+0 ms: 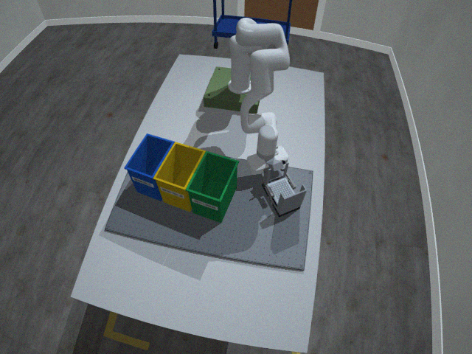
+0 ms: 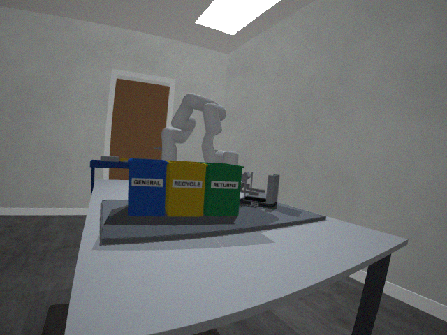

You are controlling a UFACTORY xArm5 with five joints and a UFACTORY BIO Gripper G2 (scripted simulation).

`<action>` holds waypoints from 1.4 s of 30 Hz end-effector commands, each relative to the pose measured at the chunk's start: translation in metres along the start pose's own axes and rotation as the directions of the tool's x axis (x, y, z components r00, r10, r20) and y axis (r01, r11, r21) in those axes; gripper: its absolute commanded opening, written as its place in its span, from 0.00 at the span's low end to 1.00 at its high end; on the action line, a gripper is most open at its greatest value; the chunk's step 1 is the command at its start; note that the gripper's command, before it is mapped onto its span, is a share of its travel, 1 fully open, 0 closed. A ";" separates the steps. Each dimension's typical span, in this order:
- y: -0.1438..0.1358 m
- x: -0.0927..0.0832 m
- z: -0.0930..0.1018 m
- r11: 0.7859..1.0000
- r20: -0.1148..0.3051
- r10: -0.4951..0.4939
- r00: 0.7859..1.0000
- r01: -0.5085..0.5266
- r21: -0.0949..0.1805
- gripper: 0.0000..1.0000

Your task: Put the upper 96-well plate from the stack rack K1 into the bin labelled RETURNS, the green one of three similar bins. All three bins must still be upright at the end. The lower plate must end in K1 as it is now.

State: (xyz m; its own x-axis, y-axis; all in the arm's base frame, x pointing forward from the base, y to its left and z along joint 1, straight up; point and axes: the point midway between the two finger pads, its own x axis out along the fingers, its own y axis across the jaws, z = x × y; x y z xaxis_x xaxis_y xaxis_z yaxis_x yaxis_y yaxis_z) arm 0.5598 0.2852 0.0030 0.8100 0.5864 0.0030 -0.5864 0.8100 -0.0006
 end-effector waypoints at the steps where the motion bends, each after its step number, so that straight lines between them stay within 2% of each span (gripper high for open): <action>1: 0.000 0.001 0.005 1.000 0.002 0.000 1.000 0.000 -0.003 0.00; 31: 0.000 0.001 0.018 1.000 0.002 0.000 1.000 0.000 -0.003 0.00; 42: 0.000 0.001 0.033 1.000 0.002 0.000 1.000 0.000 -0.003 0.00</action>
State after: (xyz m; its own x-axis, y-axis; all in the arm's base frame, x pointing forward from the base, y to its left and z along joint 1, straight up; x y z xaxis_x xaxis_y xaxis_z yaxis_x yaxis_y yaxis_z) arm 0.5598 0.2852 0.0303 0.8100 0.5864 0.0030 -0.5864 0.8101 -0.0007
